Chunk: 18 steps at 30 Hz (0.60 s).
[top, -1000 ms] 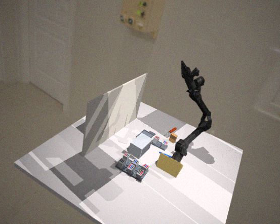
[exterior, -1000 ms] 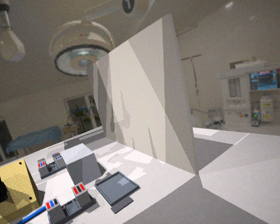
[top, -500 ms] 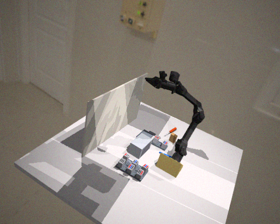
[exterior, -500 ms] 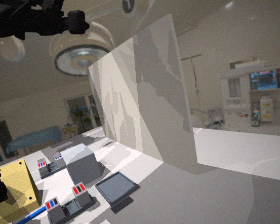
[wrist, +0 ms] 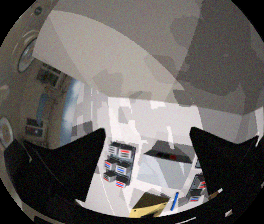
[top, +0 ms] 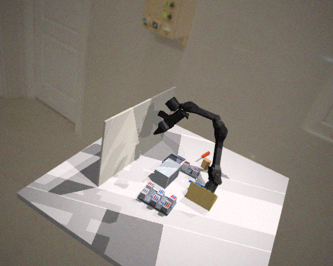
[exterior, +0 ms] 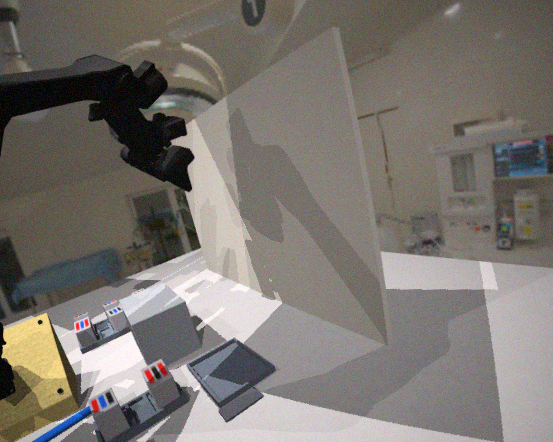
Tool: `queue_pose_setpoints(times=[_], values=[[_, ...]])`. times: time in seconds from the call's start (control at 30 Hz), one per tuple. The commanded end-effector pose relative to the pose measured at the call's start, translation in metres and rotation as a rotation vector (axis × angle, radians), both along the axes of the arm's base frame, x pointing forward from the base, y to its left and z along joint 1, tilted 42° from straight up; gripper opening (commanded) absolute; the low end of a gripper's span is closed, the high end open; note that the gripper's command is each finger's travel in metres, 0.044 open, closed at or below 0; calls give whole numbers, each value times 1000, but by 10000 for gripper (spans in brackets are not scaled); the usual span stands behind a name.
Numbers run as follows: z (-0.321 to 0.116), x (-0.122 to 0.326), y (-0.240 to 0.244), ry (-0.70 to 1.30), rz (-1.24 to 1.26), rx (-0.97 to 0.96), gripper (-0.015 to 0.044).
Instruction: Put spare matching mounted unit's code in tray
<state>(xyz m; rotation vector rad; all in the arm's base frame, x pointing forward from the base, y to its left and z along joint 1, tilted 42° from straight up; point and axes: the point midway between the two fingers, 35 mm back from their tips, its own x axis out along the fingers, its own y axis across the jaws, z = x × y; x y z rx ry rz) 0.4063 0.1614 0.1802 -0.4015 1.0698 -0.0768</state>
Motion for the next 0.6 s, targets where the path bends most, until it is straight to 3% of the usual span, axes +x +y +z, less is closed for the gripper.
queue_pose_setpoints(times=[0.0, 0.13, 0.57], values=[[-44, -18, -40, 199, -204, -192, 440], [-63, -33, -68, 324, -329, -357, 440], [-64, -34, -69, 330, -334, -366, 440]])
